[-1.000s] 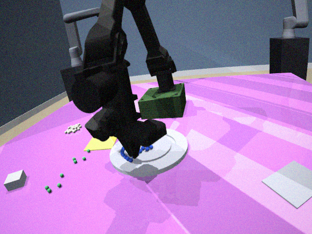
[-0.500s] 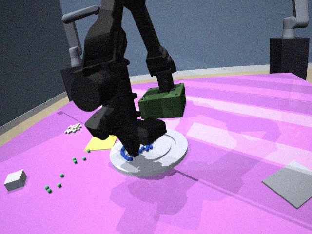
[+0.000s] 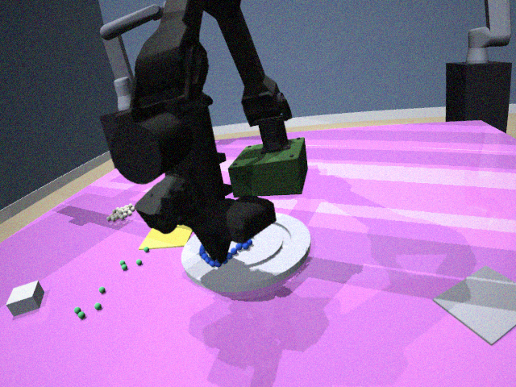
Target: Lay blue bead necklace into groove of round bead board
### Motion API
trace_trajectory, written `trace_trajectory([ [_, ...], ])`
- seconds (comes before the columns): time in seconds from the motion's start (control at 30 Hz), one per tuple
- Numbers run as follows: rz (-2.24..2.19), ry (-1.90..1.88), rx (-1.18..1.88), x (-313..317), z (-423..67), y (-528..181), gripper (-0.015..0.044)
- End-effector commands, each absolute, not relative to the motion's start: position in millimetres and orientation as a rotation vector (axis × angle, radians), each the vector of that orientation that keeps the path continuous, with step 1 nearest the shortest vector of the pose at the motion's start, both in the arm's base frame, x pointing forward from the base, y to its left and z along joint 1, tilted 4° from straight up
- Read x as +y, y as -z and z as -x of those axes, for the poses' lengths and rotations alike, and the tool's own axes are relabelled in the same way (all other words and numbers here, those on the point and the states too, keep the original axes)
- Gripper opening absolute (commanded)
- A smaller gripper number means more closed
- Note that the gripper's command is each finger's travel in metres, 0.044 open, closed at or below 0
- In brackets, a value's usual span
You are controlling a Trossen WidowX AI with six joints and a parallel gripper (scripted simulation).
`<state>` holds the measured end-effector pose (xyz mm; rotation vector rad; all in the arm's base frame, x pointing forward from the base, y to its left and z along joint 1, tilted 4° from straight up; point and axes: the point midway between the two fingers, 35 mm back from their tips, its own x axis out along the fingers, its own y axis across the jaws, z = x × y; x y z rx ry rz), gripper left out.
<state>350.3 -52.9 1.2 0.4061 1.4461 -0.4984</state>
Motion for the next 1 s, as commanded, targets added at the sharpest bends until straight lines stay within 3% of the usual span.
trace_trajectory([
  [0.0,-0.411,0.501,1.453,-52.0,-351.1,3.1,0.0000],
  [0.3,-0.411,0.501,1.453,-52.5,-351.3,8.9,0.0000],
  [0.83,-0.410,0.501,1.453,-51.9,-351.0,1.1,0.0420],
  [0.97,-0.411,0.501,1.453,-52.4,-351.1,0.6,0.0440],
])
